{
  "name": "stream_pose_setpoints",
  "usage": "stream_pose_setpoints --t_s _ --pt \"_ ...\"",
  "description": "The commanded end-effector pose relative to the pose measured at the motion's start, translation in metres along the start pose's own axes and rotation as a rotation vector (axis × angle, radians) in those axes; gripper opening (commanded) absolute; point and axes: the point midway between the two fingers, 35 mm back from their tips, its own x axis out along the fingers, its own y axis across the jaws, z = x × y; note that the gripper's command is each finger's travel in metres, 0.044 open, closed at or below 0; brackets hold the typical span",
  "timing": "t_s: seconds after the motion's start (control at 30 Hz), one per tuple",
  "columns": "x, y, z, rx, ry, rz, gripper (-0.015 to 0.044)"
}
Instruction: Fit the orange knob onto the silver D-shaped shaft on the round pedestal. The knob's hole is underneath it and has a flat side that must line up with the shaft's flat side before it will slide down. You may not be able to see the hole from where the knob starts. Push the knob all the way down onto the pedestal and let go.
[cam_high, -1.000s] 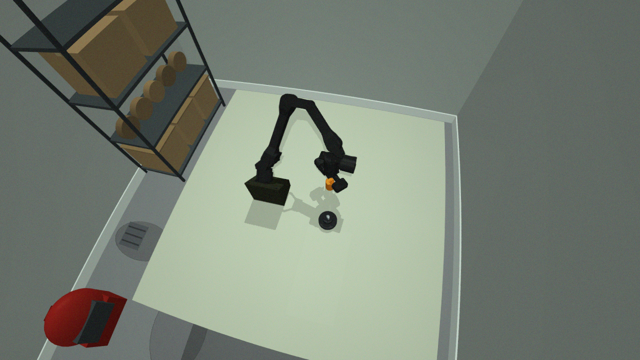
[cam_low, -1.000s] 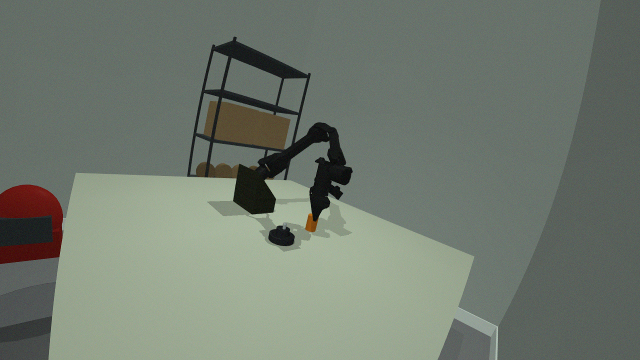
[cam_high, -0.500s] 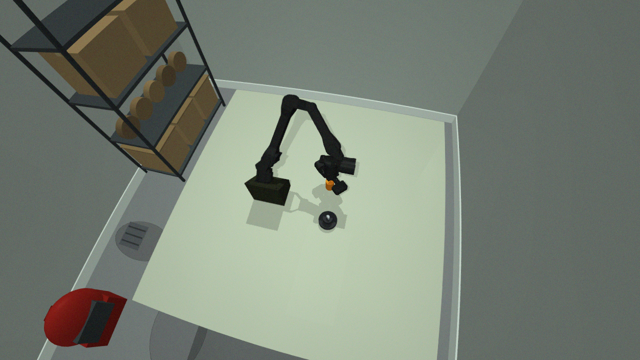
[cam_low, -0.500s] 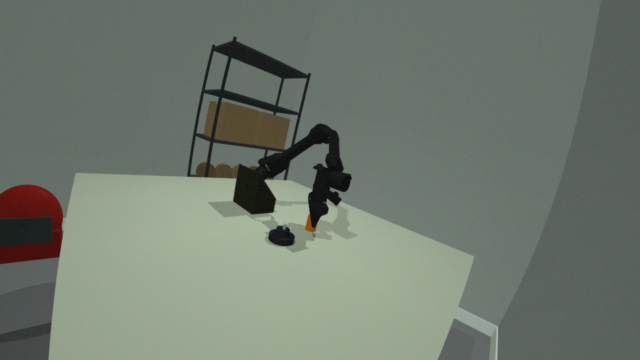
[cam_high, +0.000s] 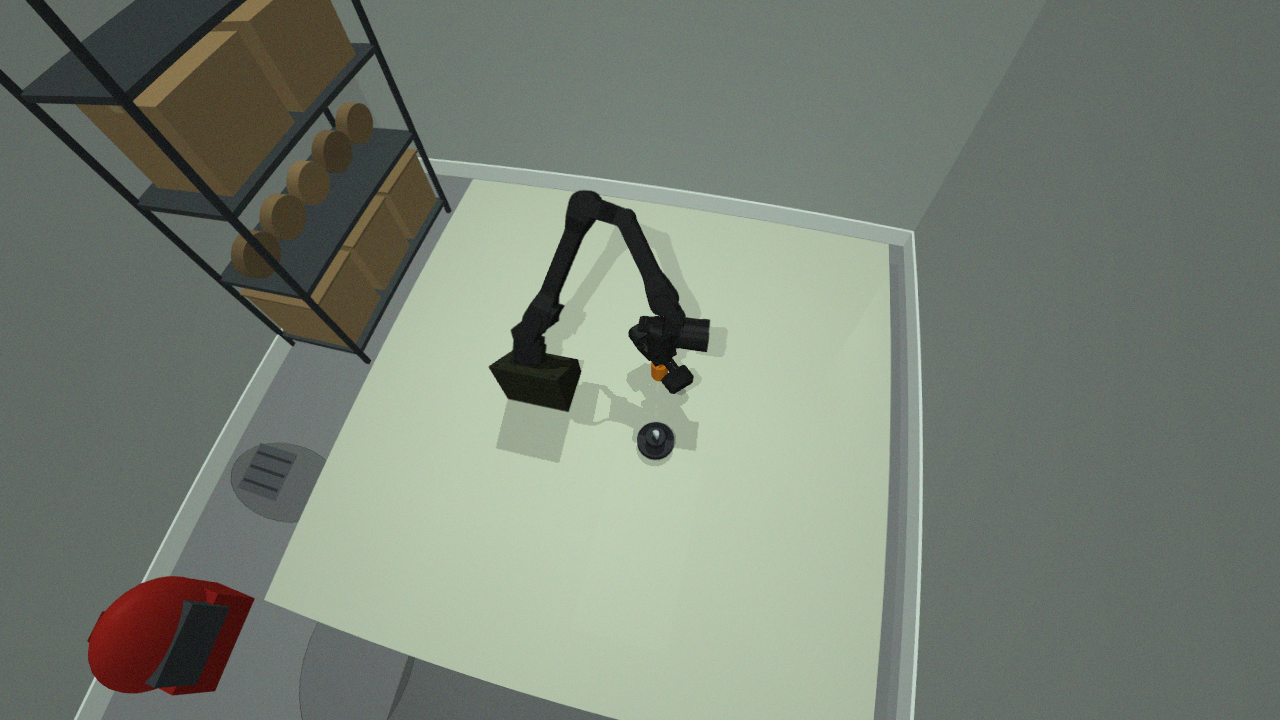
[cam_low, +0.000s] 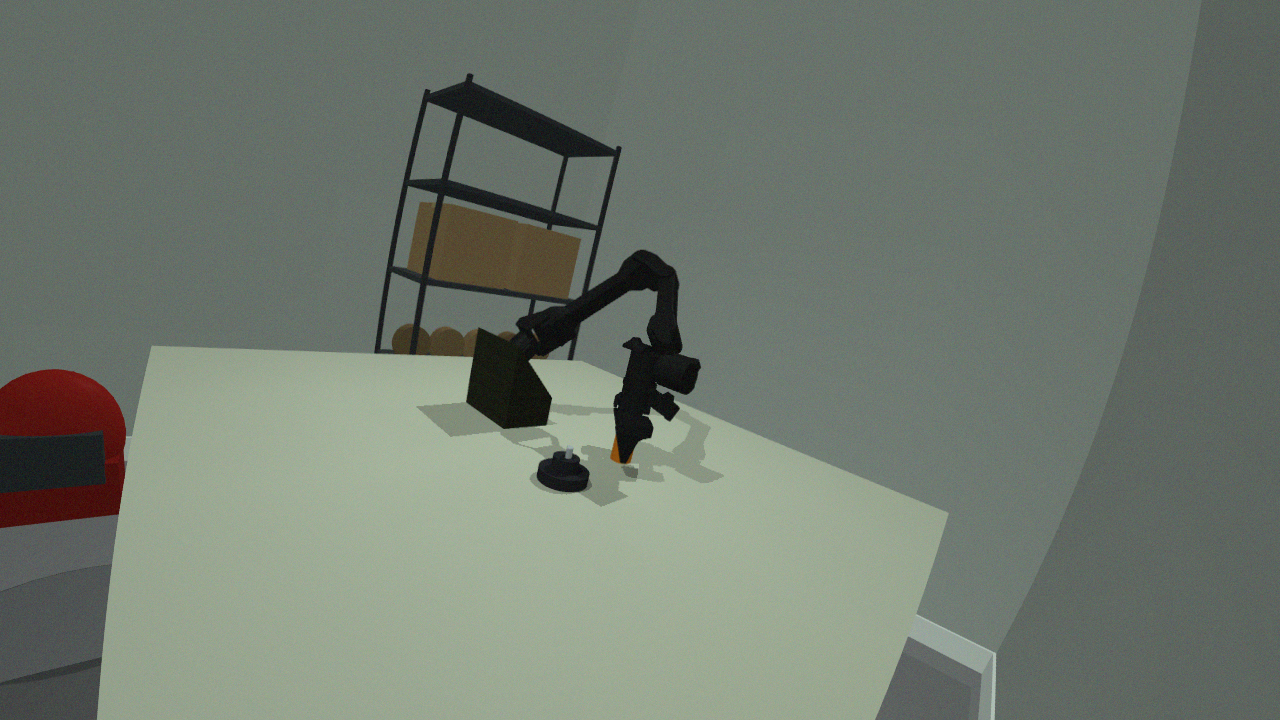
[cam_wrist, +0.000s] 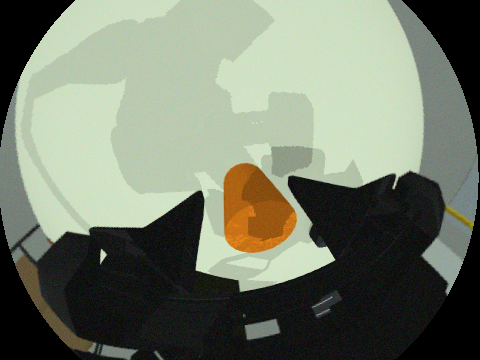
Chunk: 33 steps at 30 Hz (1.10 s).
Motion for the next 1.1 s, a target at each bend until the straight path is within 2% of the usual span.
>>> stream_pose_setpoints --t_s 0.0,0.2,0.37,0.53,1.07 --pt "0.002 0.001 0.0 0.005 -0.002 0.004 0.0309" --pt "0.002 0.001 0.0 0.005 -0.002 0.004 0.0151" --pt "0.002 0.001 0.0 0.005 -0.002 0.004 0.0118" --pt "-0.005 -0.001 0.0 0.005 0.0 0.001 0.0" --pt "-0.052 -0.01 0.003 0.005 0.008 -0.009 0.0"
